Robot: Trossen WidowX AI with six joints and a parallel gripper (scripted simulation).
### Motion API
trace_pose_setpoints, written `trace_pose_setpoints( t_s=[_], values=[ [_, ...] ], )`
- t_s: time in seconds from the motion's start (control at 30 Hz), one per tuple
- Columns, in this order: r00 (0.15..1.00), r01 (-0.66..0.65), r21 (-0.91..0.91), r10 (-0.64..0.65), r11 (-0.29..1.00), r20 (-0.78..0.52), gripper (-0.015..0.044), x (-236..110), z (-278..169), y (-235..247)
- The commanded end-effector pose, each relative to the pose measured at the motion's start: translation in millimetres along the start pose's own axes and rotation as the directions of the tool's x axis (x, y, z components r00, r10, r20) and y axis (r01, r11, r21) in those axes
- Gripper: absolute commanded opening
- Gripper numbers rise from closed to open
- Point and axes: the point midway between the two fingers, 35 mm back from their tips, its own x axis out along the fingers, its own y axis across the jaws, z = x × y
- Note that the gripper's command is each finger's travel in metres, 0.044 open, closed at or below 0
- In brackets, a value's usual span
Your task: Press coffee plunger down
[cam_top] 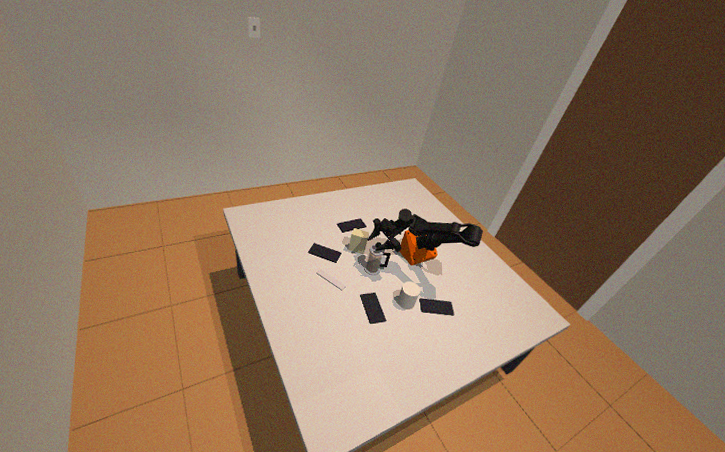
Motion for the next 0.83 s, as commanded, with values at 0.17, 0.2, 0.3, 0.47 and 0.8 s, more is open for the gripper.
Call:
trace_pose_setpoints(
  t_s=[0.17,0.2,0.3,0.47,0.8],
  values=[
    [1.000,0.007,-0.002,-0.007,1.000,-0.003,0.0440,-2,3,-2],
    [1.000,0.010,-0.002,-0.010,1.000,-0.006,0.0440,-5,6,-3],
    [1.000,0.015,-0.001,-0.015,1.000,-0.019,0.0440,-17,20,-6],
    [1.000,0.008,0.013,-0.008,1.000,-0.021,0.0440,-56,51,4],
    [1.000,0.005,0.015,-0.004,1.000,-0.019,0.0440,-61,54,6]
  ],
)
